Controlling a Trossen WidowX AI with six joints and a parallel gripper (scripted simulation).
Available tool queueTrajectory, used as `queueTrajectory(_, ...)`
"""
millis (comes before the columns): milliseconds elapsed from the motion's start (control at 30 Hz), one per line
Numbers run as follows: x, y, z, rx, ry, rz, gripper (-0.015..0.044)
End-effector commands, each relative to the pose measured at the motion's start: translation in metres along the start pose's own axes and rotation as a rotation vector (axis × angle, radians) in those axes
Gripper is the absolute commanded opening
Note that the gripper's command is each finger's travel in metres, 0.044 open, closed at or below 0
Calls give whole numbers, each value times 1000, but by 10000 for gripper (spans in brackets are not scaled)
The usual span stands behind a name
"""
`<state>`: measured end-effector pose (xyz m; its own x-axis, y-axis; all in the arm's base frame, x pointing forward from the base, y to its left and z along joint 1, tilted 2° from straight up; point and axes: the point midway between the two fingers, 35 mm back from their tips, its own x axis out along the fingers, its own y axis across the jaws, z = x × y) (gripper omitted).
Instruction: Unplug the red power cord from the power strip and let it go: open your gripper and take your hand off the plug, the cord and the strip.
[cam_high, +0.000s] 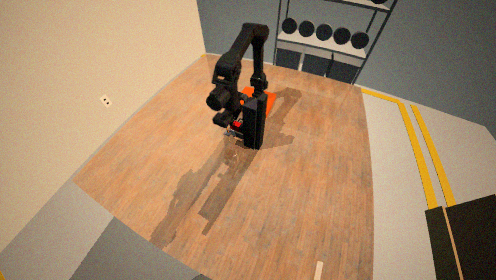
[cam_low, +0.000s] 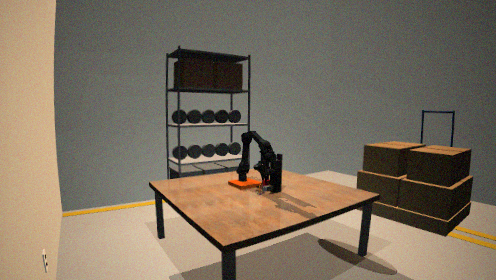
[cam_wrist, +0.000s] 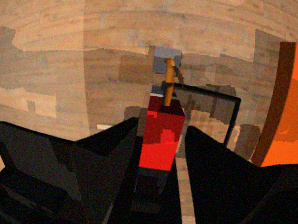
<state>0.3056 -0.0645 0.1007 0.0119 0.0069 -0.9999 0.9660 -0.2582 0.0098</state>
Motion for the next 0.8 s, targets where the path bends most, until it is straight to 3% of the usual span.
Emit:
queueTrajectory(0, 4, 0, -1, 6, 5, -2, 160)
queueTrajectory(267, 11, -1, -1, 6, 5, -2, 160)
queueTrajectory(400, 9, 0, -1, 0, 0, 1, 55)
queueTrajectory(767, 9, 1, 1, 0, 0, 1, 0)
